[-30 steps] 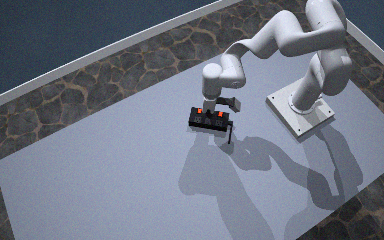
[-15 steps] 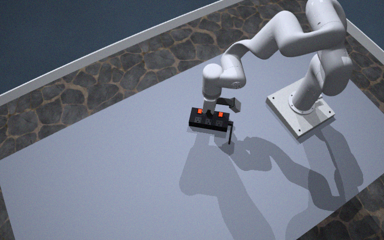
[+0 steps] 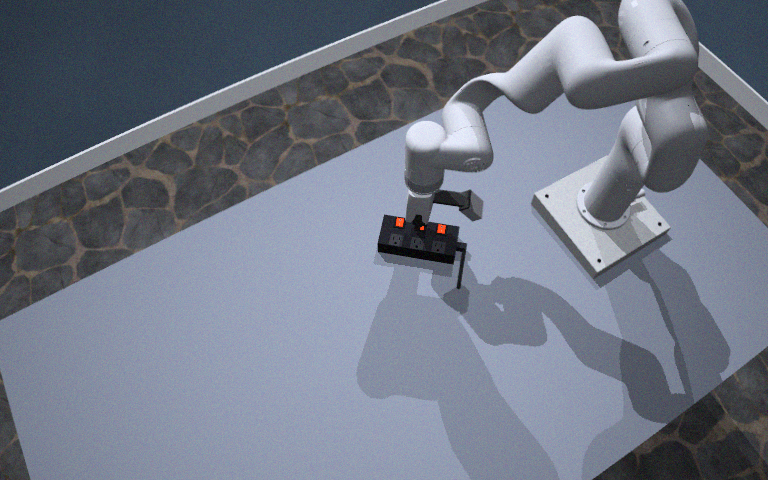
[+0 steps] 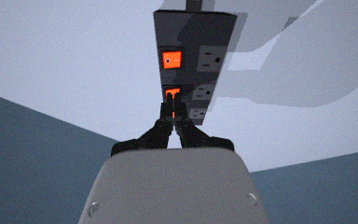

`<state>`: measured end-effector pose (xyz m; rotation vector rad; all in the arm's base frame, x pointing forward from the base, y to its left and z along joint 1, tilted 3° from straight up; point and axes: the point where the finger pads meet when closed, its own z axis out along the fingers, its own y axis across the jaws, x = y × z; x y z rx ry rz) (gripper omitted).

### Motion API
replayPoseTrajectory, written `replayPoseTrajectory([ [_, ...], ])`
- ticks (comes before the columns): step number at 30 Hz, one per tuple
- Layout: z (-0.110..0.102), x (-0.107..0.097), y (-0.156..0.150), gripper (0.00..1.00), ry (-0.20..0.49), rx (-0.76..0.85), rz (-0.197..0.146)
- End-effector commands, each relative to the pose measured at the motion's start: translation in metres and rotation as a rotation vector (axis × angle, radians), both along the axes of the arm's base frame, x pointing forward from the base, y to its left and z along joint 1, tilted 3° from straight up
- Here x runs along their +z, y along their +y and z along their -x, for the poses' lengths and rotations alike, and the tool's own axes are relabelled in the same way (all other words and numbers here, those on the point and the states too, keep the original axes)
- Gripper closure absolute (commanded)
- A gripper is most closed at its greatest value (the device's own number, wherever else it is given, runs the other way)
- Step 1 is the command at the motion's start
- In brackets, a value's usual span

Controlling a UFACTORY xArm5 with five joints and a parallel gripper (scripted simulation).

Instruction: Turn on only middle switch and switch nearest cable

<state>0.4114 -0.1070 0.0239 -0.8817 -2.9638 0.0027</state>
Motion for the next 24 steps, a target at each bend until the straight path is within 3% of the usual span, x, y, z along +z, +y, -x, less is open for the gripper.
replayPoseTrajectory([
  [1, -0.0028, 0.0158, 0.0000, 1.00, -0.006, 0.001, 0.002],
  [24, -0.0033, 0.0238, 0.0002, 1.00, -0.006, 0.001, 0.002],
])
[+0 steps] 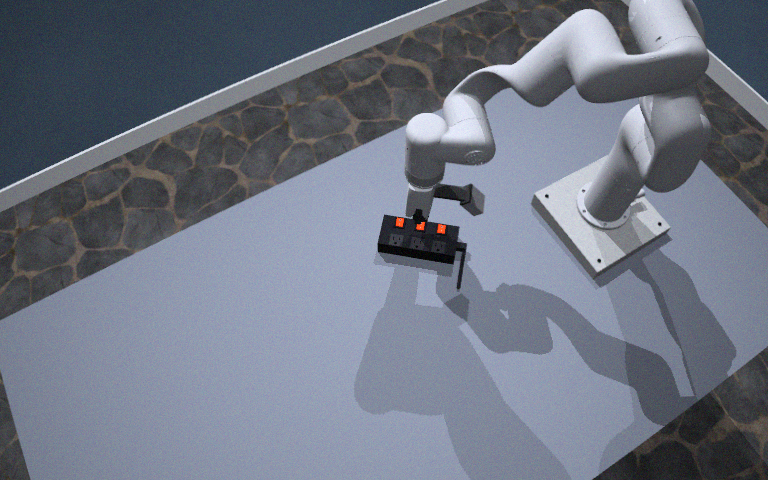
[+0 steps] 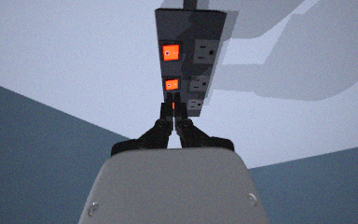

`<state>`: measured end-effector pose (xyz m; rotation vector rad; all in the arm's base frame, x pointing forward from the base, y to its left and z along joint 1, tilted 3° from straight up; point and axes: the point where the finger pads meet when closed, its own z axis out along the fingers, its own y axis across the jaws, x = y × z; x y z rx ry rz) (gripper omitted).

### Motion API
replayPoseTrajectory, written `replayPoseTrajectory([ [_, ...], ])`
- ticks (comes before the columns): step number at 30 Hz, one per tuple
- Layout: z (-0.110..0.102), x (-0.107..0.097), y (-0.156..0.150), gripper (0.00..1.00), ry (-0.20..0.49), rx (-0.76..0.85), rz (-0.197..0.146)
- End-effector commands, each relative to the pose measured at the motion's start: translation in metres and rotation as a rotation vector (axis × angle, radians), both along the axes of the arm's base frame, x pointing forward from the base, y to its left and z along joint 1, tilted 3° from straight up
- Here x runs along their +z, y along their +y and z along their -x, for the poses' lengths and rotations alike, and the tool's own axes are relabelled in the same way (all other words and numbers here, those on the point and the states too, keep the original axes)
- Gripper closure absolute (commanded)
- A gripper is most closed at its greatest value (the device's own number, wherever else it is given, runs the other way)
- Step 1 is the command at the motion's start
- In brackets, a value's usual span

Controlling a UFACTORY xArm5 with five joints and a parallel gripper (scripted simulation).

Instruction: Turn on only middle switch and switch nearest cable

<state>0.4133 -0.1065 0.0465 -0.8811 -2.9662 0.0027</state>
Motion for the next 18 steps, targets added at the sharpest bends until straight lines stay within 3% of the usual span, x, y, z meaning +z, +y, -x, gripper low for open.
replayPoseTrajectory([
  [1, -0.001, 0.001, 0.000, 1.00, -0.004, 0.000, 0.001],
  [6, -0.004, 0.002, -0.003, 1.00, -0.004, 0.000, 0.001],
  [12, -0.030, 0.013, -0.037, 1.00, -0.003, 0.000, -0.002],
  [18, -0.030, 0.013, -0.037, 1.00, -0.003, 0.000, -0.002],
])
